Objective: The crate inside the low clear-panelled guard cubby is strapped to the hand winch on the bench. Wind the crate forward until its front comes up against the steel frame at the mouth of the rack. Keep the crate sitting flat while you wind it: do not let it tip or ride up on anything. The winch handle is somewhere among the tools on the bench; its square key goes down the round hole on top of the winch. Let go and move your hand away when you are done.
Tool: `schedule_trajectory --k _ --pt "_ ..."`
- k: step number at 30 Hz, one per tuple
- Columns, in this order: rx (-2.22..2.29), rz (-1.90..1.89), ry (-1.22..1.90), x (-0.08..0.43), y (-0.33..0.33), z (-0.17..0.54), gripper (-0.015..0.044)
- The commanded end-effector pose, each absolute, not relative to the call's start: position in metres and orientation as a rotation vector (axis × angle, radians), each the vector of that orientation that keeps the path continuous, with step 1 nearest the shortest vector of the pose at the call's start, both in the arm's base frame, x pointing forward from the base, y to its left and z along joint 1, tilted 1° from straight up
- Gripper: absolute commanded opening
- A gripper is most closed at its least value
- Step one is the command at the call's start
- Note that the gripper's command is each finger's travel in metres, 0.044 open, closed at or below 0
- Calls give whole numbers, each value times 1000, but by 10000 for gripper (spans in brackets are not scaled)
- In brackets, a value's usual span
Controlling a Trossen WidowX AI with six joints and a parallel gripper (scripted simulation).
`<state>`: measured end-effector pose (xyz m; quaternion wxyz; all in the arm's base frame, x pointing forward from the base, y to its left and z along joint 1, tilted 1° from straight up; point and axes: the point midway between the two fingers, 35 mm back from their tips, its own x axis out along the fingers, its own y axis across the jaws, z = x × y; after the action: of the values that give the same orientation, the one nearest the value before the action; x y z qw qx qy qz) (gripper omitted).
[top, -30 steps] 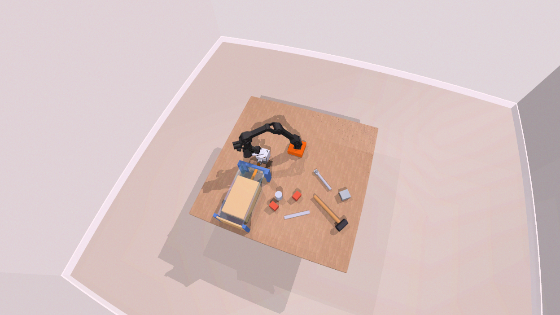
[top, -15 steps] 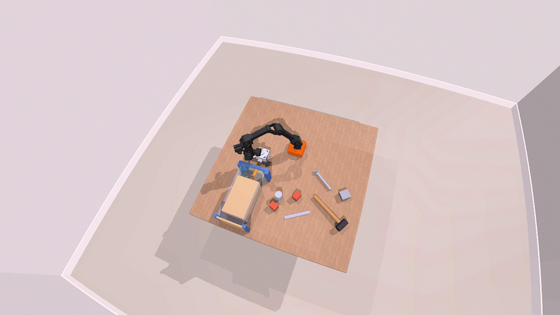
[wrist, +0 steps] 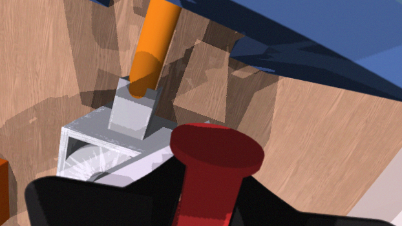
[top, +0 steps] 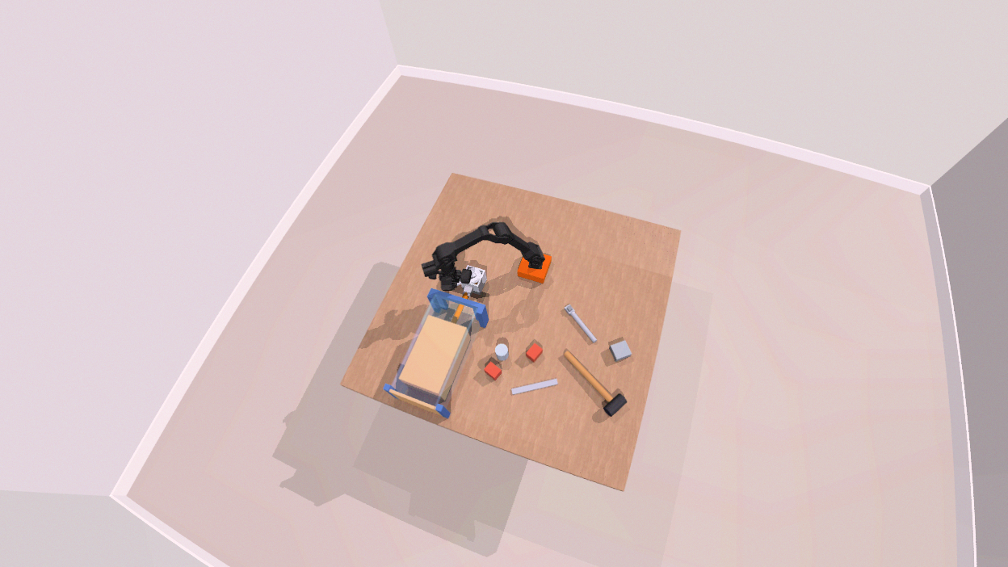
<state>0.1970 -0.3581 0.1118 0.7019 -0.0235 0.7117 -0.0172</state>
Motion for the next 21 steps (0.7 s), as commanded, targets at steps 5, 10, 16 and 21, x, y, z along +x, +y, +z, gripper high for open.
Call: schedule_trajectory --k 5,10,16,21 --pt "-48 11 1562 217 -337 108 0" --pt "-48 11 1562 220 -332 108 0" --pt "-47 11 1562 223 -327 108 0" --pt "-47 12 1562 225 -321 108 0"
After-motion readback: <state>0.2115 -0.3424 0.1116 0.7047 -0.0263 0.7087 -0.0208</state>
